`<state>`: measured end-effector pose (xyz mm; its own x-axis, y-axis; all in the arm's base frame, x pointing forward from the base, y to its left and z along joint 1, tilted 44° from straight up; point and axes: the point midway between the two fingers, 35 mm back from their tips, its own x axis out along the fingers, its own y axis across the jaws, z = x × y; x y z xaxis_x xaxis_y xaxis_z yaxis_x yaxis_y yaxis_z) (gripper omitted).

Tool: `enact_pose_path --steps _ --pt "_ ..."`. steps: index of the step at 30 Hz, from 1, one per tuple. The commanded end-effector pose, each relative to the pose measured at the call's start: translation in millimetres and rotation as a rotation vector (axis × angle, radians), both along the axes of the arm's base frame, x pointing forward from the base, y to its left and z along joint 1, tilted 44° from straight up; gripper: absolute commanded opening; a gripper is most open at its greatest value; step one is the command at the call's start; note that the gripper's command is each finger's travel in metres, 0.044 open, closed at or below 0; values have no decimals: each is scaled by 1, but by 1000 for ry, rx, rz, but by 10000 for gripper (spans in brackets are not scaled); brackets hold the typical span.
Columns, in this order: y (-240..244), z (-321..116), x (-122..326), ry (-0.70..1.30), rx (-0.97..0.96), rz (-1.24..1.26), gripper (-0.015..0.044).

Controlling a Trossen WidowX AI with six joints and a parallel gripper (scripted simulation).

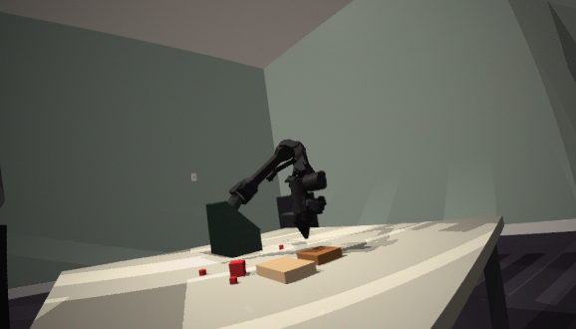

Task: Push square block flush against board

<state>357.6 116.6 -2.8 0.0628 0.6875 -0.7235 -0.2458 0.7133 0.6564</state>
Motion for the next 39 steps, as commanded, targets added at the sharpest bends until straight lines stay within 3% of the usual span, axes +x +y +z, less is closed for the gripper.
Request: enact_pose_path --steps 1,31,39 --pt "3 4 11 -92 -10 100 0" --pt "32 41 78 -800 -65 846 0" --pt "36 41 81 -834 -67 882 0"
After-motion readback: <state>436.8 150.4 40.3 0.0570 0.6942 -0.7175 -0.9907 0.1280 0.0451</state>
